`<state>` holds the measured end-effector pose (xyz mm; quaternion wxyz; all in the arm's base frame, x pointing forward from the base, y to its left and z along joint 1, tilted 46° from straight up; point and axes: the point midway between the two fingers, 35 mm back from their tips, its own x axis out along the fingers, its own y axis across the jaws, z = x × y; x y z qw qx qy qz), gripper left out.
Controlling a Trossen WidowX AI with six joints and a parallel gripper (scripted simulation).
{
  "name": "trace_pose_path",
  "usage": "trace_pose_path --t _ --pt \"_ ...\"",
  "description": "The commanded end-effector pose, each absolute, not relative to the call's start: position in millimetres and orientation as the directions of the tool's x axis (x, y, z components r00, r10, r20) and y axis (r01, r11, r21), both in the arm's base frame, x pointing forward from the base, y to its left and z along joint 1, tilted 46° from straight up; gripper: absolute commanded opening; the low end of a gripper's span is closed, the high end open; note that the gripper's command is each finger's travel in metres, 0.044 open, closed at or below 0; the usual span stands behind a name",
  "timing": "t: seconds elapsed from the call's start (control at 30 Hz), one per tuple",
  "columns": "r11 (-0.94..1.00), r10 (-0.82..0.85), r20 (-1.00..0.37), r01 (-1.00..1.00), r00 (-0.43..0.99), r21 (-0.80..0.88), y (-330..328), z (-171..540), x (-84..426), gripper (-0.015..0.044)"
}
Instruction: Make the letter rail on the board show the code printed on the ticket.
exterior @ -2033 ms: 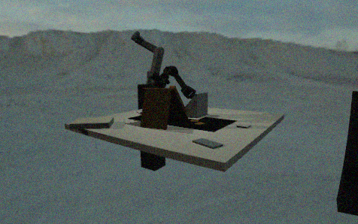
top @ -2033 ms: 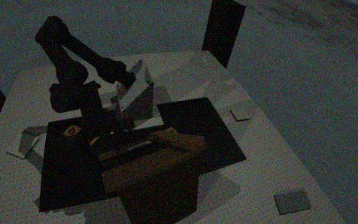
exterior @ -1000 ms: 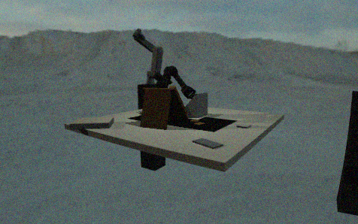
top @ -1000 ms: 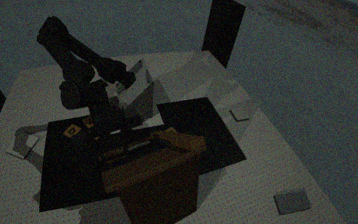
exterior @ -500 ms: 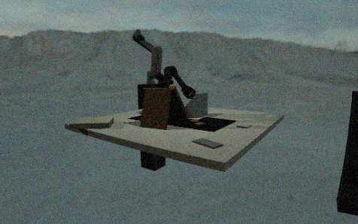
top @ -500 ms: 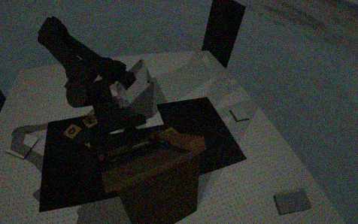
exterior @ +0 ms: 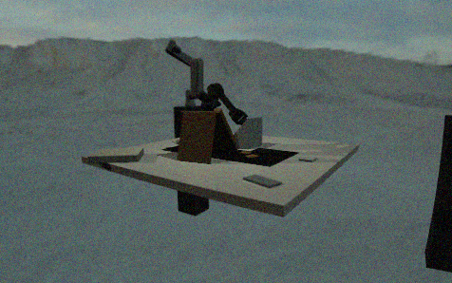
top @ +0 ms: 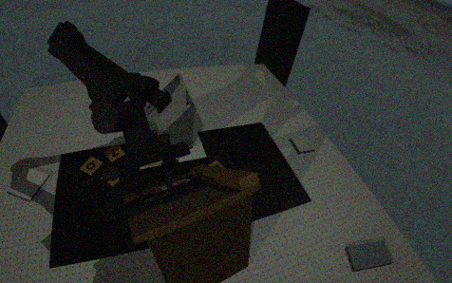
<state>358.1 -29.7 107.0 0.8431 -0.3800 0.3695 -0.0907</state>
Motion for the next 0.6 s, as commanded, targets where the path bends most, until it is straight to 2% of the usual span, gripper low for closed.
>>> trace_pose_path --t 0.0,0.57 --pt "0.694 -0.437 -0.56 -0.131 0.704 -0.708 -28.4 101.0 355.1 0.0" --pt "0.695 -0.437 -0.56 -0.131 0.704 -0.707 -18.4 90.9 353.3 0.0"
